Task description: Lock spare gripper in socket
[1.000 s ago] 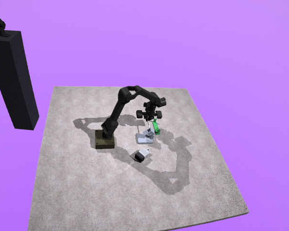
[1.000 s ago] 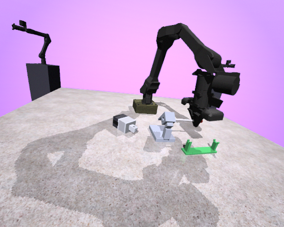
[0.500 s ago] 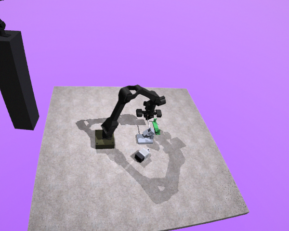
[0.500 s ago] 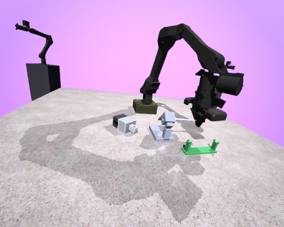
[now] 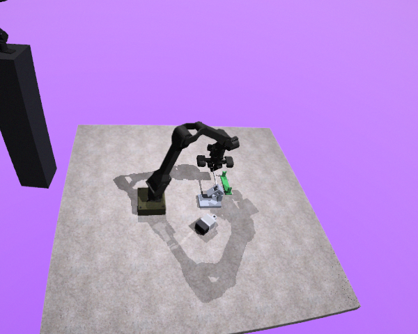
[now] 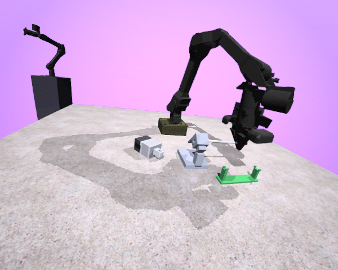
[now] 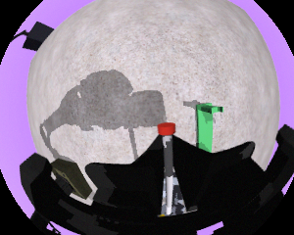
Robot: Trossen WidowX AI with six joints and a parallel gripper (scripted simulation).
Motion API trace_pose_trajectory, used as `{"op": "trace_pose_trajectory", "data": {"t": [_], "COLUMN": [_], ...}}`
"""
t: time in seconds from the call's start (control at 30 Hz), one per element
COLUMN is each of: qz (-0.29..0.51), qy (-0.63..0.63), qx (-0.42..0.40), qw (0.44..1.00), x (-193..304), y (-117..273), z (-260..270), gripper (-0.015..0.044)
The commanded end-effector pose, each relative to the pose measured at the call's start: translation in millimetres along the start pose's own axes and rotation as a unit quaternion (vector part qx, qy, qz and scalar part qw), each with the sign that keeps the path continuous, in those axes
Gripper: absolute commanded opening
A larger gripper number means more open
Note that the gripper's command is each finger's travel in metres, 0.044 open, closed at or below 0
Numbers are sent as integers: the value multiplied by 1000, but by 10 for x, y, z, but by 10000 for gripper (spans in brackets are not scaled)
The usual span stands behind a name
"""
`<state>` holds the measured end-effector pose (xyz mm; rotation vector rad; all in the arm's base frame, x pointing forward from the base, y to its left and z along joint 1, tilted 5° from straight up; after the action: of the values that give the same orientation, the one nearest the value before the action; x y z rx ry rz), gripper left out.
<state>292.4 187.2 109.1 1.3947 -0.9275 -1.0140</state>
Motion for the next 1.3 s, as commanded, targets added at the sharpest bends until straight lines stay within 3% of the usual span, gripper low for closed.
{"op": "trace_pose_trajectory", "data": {"t": [0.0, 1.27], "qz": [1, 2], "qy": [-1, 4], "qx": [1, -10], "qw": [1000, 1000], "x": [-32, -190], "y": [16, 200], "z": [-17, -170], "gripper": [0, 0]}}
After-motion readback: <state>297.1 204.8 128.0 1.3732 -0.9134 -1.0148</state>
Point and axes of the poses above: the point midway between the two fingers, 35 mm back from their tips, its own y axis back along the fingers, its own z axis across the jaws, x = y × z, the point moved 7 cm from there along y, back along the fingers, and after that the axes turned 13 degrees about y, right-handed, at the moved point
